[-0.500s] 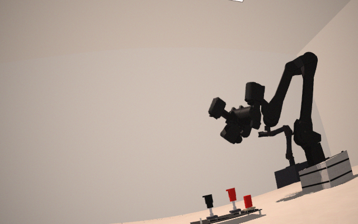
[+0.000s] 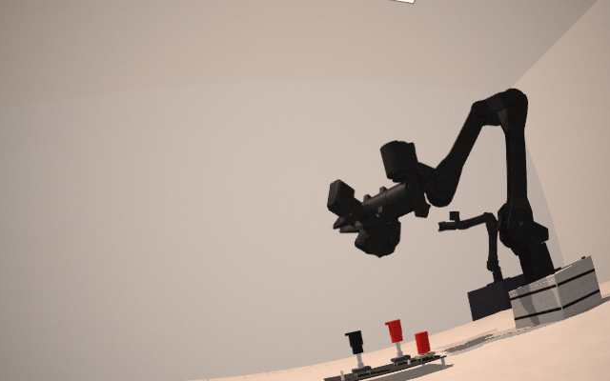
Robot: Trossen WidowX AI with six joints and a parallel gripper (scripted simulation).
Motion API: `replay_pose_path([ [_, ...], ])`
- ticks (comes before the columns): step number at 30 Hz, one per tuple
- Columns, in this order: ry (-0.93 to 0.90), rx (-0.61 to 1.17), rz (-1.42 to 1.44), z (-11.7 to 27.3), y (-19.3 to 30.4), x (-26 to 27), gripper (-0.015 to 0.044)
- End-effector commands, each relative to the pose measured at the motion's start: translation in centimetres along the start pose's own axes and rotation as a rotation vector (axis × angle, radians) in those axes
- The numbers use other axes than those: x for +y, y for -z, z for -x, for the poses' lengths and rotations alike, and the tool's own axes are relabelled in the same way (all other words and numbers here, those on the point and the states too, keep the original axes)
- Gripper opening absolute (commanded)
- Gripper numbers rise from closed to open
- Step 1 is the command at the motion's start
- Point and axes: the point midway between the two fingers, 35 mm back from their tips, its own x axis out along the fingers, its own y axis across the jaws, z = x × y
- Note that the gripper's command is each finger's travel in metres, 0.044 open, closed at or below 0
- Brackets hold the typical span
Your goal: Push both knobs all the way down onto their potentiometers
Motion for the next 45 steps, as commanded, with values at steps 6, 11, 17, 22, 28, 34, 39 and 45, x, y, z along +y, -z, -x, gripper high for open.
replay_pose_path([
  [6, 0.06, -0.285, 0.031, -0.5, -5.4, -3.6, 0.0],
  [11, 0.076, -0.453, 0.05, 0.2, -8.5, -5.3, 0.0],
  [17, 0.075, -0.656, 0.076, 1.8, -11.9, -6.8, 0.0],
  [22, 0.055, -0.822, 0.102, 3.6, -14.3, -7.7, 0.0],
  [28, 0.007, -1.017, 0.139, 6.4, -16.6, -8.2, 0.0],
  [34, -0.067, -1.203, 0.183, 9.5, -18.0, -8.4, 0.0],
  [39, -0.15, -1.347, 0.226, 12.4, -18.6, -8.3, 0.0],
  [45, -0.275, -1.503, 0.285, 15.9, -18.4, -8.0, 0.0],
])
